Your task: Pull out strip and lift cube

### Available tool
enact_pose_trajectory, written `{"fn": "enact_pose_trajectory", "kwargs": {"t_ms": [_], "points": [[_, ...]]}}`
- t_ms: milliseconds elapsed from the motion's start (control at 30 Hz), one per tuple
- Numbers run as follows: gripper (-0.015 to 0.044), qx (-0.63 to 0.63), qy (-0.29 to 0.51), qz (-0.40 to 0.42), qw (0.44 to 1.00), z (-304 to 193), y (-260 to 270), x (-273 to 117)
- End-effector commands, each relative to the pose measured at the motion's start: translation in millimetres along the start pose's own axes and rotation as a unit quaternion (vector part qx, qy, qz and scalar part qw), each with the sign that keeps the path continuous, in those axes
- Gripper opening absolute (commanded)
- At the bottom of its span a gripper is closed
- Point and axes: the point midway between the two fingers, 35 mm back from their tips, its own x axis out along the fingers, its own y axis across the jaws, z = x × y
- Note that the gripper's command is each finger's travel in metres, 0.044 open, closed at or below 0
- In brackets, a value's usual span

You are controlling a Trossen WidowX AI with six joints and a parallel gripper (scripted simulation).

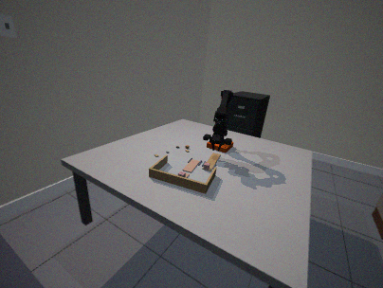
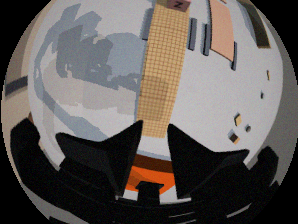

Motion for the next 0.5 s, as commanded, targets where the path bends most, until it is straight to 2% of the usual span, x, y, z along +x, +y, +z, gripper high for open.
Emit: {"fn": "enact_pose_trajectory", "kwargs": {"t_ms": [0,267,467], "points": [[0.0236,0.001,0.001,0.0,1.0,15,-1,-1],[0.044,0.001,0.0,0.0,1.0,48,-3,-6],[0.044,0.001,-0.001,0.0,1.0,73,-5,-10]]}}
